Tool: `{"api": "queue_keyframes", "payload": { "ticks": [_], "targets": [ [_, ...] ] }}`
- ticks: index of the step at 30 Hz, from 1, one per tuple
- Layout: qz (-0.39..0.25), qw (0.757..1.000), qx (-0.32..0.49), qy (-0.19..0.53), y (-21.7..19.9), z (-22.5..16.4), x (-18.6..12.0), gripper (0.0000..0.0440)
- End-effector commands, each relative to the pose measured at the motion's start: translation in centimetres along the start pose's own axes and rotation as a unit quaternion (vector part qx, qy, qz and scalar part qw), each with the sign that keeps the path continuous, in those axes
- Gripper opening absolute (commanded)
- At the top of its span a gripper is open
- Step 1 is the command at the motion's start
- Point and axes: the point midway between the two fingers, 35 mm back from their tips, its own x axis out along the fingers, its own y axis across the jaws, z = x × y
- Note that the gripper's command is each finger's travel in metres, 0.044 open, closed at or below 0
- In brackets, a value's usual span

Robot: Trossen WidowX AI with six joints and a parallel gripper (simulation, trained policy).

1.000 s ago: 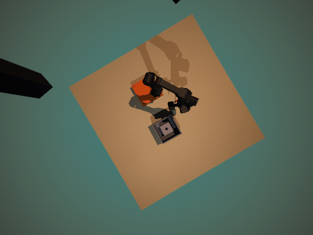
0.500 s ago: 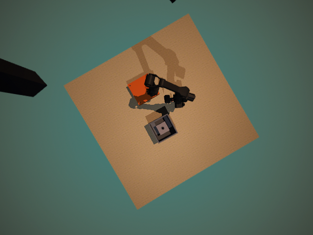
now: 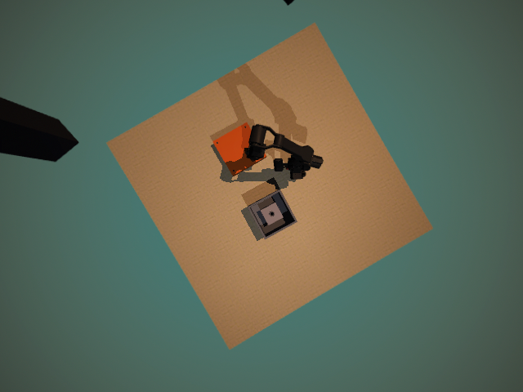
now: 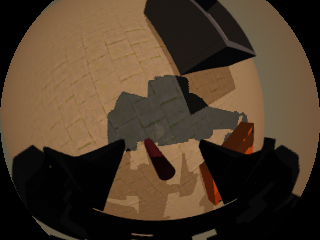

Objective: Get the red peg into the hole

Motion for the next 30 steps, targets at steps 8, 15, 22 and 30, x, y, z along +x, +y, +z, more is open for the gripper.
{"api": "queue_keyframes", "payload": {
  "ticks": [8, 15, 22, 30],
  "targets": [
    [-0.011, 1.0, 0.004, 0.01, 0.1, -0.7, 2.8, 0.0259],
    [-0.029, 0.999, 0.011, 0.023, -0.2, -0.9, 3.5, 0.0075],
    [-0.05, 0.999, 0.013, 0.005, -0.8, 0.3, 2.8, 0.0],
    [-0.065, 0.997, 0.01, -0.028, -2.3, 2.3, -0.2, 0.0]
  ]
}}
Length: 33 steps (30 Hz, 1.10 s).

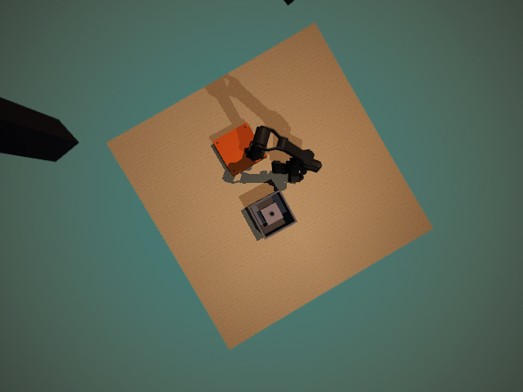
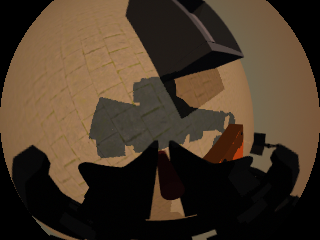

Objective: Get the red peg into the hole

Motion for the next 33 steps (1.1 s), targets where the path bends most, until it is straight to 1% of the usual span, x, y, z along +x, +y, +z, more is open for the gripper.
{"api": "queue_keyframes", "payload": {
  "ticks": [1, 7, 14, 24, 33],
  "targets": [
    [-0.003, 1.0, 0.0, -0.017, -0.8, 1.2, -1.5, 0.0],
    [-0.004, 0.999, 0.013, -0.039, -1.9, 3.1, -3.8, 0.0],
    [-0.004, 0.997, 0.051, -0.057, -3.1, 5.6, -5.8, 0.0],
    [0.0, 0.99, 0.121, -0.07, -4.4, 9.7, -6.3, 0.0],
    [0.002, 0.983, 0.171, -0.071, -5.6, 13.3, -5.6, 0.0]
  ]
}}
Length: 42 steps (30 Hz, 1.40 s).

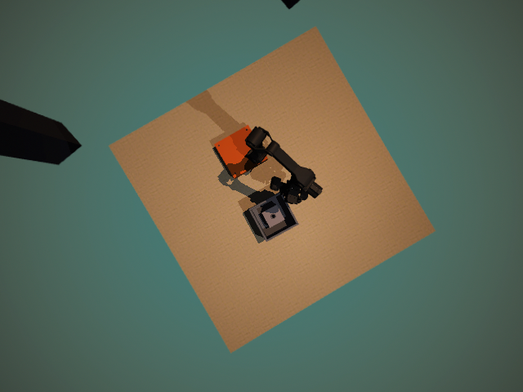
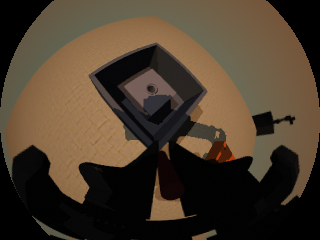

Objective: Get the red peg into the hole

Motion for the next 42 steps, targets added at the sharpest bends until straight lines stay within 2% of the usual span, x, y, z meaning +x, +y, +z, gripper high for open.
{"api": "queue_keyframes", "payload": {
  "ticks": [1, 17, 34, 37, 42],
  "targets": [
    [0.001, 1.0, 0.018, -0.003, 0.0, 1.7, 0.5, 0.0],
    [0.008, 0.999, 0.051, 0.01, -0.1, 7.3, 4.6, 0.0],
    [0.046, 0.998, 0.005, 0.038, 0.9, 10.5, 10.1, 0.0001],
    [0.051, 0.997, -0.012, 0.05, 1.2, 10.2, 11.1, 0.0038],
    [0.057, 0.995, -0.029, 0.071, 1.6, 9.9, 12.7, 0.016]
  ]
}}
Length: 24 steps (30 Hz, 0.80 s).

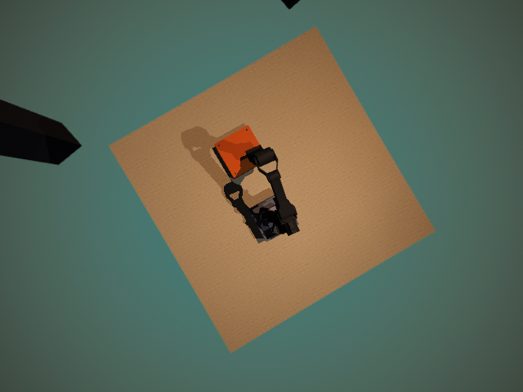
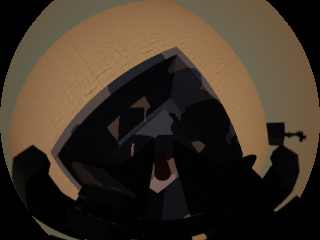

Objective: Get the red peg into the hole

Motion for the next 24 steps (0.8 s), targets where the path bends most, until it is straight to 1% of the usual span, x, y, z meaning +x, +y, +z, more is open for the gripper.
{"api": "queue_keyframes", "payload": {
  "ticks": [1, 2, 3, 12, 13, 24],
  "targets": [
    [0.007, 1.0, -0.017, 0.011, 0.2, 0.2, 1.0, 0.0162],
    [0.009, 1.0, -0.023, 0.011, 0.3, 0.5, 1.0, 0.0165],
    [0.012, 0.999, -0.027, 0.012, 0.4, 0.6, 1.1, 0.0186],
    [0.048, 0.998, -0.044, 0.024, 2.4, 2.7, 0.4, 0.0423],
    [0.053, 0.997, -0.046, 0.025, 2.8, 2.9, 0.2, 0.044],
    [0.124, 0.99, -0.065, 0.017, 6.7, 5.9, -3.1, 0.044]
  ]
}}
